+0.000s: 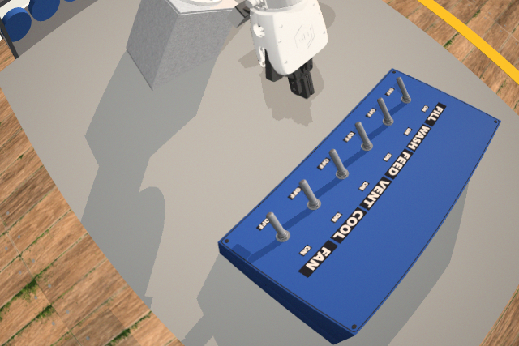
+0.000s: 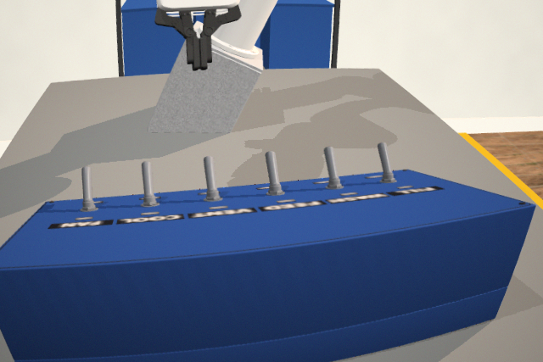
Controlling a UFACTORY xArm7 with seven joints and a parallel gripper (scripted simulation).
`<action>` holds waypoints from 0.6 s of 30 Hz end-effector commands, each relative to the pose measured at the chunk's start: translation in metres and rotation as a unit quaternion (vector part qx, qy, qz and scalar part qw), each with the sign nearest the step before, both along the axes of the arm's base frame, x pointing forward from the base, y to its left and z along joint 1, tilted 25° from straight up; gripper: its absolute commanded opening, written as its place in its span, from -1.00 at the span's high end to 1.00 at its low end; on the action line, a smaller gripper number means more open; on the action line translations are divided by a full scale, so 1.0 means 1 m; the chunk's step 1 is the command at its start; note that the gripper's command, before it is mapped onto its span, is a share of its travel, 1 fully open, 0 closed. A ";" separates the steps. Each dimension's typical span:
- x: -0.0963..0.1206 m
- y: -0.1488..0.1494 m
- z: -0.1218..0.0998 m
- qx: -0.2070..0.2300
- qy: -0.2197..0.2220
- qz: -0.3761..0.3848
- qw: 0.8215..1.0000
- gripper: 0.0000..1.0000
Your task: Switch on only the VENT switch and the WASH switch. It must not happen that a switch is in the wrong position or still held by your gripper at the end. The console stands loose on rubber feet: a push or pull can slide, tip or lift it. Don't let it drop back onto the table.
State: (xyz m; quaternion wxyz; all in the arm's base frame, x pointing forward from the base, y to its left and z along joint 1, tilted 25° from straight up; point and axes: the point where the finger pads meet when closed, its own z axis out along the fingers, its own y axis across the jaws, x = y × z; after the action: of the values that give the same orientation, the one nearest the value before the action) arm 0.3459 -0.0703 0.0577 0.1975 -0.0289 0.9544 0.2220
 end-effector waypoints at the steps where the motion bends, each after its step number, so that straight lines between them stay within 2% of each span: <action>1: 0.001 -0.001 0.001 -0.001 -0.001 -0.001 1.000 1.00; 18: 0.003 0.001 -0.003 -0.001 -0.001 -0.001 1.000 1.00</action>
State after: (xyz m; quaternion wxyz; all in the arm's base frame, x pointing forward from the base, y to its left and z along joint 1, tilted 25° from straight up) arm 0.3468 -0.0694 0.0559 0.1976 -0.0288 0.9544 0.2220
